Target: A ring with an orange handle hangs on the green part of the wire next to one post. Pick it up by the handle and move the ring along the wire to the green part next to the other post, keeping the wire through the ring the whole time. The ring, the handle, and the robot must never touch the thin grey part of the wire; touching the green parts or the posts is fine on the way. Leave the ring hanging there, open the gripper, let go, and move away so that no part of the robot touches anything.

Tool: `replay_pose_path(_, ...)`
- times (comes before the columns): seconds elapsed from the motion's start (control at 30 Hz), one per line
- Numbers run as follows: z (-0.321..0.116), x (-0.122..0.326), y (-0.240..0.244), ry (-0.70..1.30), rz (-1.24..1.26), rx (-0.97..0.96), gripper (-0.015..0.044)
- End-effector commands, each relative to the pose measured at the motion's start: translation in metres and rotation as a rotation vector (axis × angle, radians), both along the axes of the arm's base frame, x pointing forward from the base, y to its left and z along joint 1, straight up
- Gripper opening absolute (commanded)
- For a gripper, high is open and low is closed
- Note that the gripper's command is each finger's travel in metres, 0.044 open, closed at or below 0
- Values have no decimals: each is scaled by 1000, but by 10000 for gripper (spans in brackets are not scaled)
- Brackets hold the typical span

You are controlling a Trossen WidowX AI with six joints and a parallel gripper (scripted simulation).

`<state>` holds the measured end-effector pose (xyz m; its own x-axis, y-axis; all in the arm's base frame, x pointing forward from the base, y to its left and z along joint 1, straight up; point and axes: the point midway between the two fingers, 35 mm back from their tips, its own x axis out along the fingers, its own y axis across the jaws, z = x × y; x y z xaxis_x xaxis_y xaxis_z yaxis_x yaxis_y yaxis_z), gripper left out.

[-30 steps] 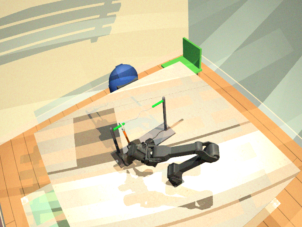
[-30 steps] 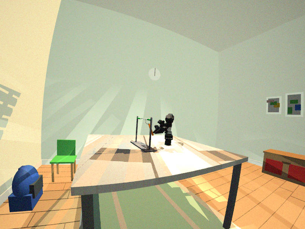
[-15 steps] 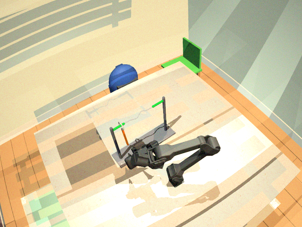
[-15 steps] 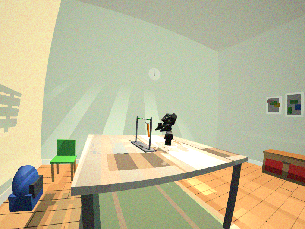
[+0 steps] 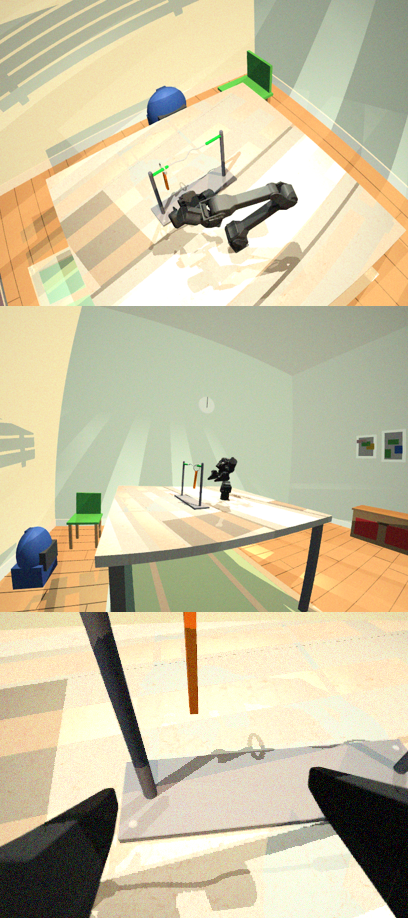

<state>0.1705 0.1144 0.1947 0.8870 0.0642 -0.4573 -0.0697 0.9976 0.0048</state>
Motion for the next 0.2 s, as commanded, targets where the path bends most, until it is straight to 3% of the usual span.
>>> replay_pose_path(0.0, 0, 0, -1, -2, -3, 1, 440)
replay_pose_path(0.17, 0, 0, -1, -2, -3, 1, 440)
